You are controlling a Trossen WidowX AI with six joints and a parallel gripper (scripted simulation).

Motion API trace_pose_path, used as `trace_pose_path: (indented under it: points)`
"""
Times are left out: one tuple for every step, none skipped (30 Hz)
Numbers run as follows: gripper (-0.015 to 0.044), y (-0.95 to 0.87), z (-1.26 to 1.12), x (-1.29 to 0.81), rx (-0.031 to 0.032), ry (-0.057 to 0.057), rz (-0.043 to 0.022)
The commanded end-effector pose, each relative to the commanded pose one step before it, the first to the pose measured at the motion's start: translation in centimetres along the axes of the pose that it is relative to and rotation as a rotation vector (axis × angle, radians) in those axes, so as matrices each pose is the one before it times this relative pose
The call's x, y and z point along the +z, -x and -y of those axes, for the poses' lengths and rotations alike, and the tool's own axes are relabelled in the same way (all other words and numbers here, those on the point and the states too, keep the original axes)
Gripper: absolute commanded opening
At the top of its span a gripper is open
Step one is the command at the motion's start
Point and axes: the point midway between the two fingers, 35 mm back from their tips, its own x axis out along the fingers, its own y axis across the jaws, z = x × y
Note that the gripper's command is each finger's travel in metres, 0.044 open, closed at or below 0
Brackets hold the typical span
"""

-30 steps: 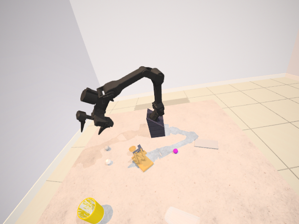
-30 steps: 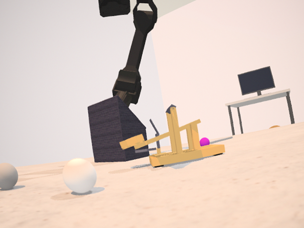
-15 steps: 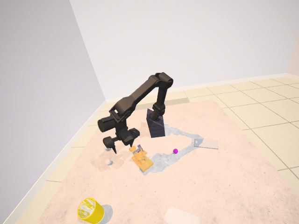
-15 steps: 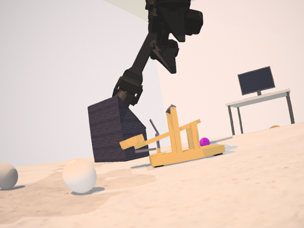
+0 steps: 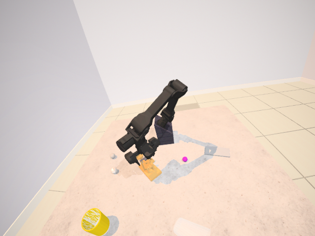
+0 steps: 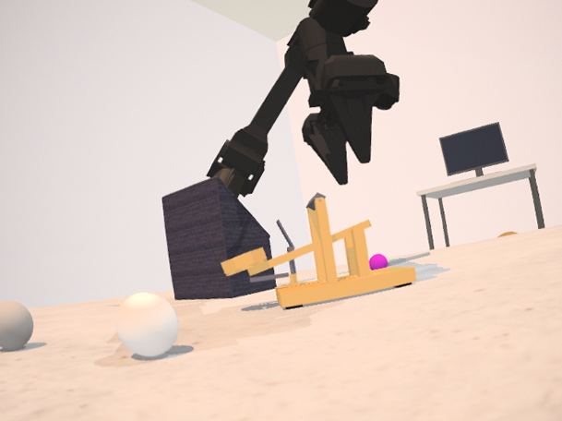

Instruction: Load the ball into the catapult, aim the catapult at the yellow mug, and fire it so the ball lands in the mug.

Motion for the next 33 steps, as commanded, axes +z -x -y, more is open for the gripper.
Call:
trace_pose_path:
  points:
    - [0.0440,-3.957,-0.839,-0.113,0.03066,-0.0079,-0.00509]
    - [0.0440,-0.256,-0.021,-0.005,0.00023,0.0000,0.00017]
    - [0.0440,0.000,0.000,0.000,0.00000,0.0000,0.00000]
    - [0.0440,0.000,0.000,0.000,0.00000,0.0000,0.00000]
    - [0.0440,0.000,0.000,0.000,0.00000,0.0000,0.00000]
    - [0.0440,0.000,0.000,0.000,0.00000,0.0000,0.00000]
    - [0.0440,-0.027,0.003,0.001,-0.00001,0.0000,0.00000]
    - [0.0440,-0.081,0.008,0.004,-0.00004,0.0000,-0.00001]
    - [0.0440,-0.108,0.010,0.005,-0.00004,0.0000,-0.00001]
    - [0.0440,-0.157,0.014,0.007,-0.00006,0.0000,-0.00001]
    - [0.0440,-0.165,0.014,0.007,-0.00005,0.0000,-0.00001]
    - [0.0440,-0.166,0.013,0.007,-0.00005,0.0000,0.00000]
    - [0.0440,-0.166,0.012,0.006,-0.00004,0.0000,0.00000]
    - [0.0440,-0.166,0.011,0.006,-0.00003,0.0000,0.00001]
    - [0.0440,-0.165,0.010,0.006,-0.00002,0.0000,0.00001]
    - [0.0440,-0.165,0.009,0.005,-0.00001,0.0000,0.00002]
    - [0.0440,-0.165,0.008,0.005,-0.00001,0.0000,0.00002]
    - [0.0440,-0.165,0.008,0.005,0.00000,0.0000,0.00003]
    - [0.0440,-0.165,0.007,0.004,0.00001,0.0000,0.00003]
    - [0.0440,-0.165,0.006,0.004,0.00002,0.0000,0.00004]
    - [0.0440,-0.164,0.005,0.004,0.00003,0.0000,0.00004]
    - [0.0440,-0.164,0.004,0.003,0.00004,0.0000,0.00005]
    - [0.0440,-0.164,0.003,0.003,0.00004,0.0000,0.00005]
    - [0.0440,-0.164,0.002,0.003,0.00005,0.0000,0.00005]
    - [0.0440,-0.163,0.001,0.002,0.00006,0.0000,0.00006]
    - [0.0440,-0.163,0.000,0.002,0.00007,0.0000,0.00006]
    - [0.0440,-0.163,-0.001,0.002,0.00008,0.0000,0.00007]
    - [0.0440,-0.163,-0.002,0.001,0.00009,0.0000,0.00007]
    - [0.0440,-0.162,-0.003,0.001,0.00009,0.0000,0.00008]
    - [0.0440,-0.163,-0.003,0.000,0.00010,0.0000,0.00008]
    - [0.0440,-0.162,-0.004,0.000,0.00011,0.0000,0.00008]
    - [0.0440,-0.162,-0.005,0.000,0.00012,0.0000,0.00009]
    - [0.0440,-0.161,-0.006,-0.001,0.00013,0.0000,0.00009]
